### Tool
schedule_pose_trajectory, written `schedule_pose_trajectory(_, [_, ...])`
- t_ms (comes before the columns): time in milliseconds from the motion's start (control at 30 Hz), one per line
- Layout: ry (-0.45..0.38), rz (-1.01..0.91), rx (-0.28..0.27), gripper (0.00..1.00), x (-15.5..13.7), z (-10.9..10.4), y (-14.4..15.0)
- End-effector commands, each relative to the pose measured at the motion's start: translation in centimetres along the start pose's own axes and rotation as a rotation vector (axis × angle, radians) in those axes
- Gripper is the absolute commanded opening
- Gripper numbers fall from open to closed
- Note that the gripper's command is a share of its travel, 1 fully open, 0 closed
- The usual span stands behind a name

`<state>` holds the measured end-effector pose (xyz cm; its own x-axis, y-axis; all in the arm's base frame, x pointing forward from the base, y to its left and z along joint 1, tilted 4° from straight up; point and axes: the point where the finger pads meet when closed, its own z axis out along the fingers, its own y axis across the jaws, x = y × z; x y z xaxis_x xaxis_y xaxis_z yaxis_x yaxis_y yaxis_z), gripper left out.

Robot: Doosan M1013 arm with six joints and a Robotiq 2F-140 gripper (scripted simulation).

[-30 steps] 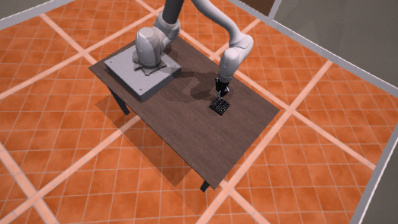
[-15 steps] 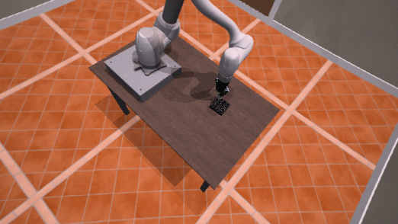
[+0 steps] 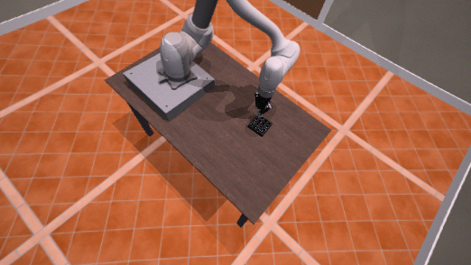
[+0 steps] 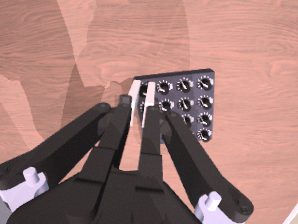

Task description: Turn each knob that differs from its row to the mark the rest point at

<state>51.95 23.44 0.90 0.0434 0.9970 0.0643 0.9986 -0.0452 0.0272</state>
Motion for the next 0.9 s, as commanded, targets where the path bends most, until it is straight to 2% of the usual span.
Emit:
schedule_pose_trajectory(0, [0.0, 0.0, 0.0, 0.05, 0.0, -0.01, 0.0])
schedule_pose_trajectory(633, [0.0, 0.054, 0.0, 0.05, 0.0, -0.01, 0.0])
schedule_pose_trajectory(867, [0.0, 0.154, 0.0, 0.05, 0.0, -0.01, 0.0])
